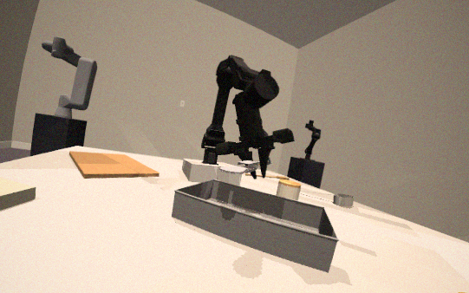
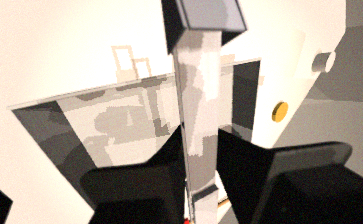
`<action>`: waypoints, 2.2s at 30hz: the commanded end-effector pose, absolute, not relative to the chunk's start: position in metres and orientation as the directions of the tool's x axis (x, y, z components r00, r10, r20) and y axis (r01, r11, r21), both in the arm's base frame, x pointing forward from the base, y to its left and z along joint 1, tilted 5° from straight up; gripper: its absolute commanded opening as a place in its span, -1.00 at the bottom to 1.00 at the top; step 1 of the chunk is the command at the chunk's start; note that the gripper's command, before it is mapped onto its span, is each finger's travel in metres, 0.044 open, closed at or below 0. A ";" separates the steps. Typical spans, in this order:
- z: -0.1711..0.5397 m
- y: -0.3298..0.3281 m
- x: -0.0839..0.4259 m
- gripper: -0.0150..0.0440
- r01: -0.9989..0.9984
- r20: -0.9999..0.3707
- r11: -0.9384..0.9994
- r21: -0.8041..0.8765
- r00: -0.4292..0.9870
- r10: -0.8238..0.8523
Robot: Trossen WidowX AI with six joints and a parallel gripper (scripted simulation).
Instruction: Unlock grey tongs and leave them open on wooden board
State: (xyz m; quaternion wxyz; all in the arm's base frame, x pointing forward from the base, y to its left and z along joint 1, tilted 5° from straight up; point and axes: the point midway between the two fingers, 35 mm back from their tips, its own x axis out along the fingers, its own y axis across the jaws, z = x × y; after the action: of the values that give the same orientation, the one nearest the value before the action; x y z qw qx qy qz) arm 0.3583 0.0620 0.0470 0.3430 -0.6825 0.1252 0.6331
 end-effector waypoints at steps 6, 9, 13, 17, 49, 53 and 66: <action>0.048 0.063 0.360 -1.00 -0.629 -0.987 -0.762 -0.155 0.074 0.140; 0.048 0.063 0.360 -1.00 -0.630 -0.995 -0.770 -0.098 0.039 0.094; 0.049 0.063 0.359 -1.00 -0.627 -1.000 -0.779 -0.020 -0.005 0.030; 0.051 0.063 0.358 -1.00 -0.620 -0.999 -0.783 0.045 -0.040 -0.025; 0.054 0.006 0.367 -1.00 -0.999 -0.999 -0.005 0.035 -0.034 -0.019; 0.055 -0.004 0.368 -1.00 -0.987 -0.999 0.160 0.030 -0.034 -0.020; 0.057 -0.037 0.370 -1.00 -0.764 -0.999 0.645 0.008 -0.031 -0.024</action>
State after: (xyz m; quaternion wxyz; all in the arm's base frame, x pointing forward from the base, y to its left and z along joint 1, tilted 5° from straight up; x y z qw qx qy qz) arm 0.3683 -0.0295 0.0553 0.6101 -0.3318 0.6381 0.3323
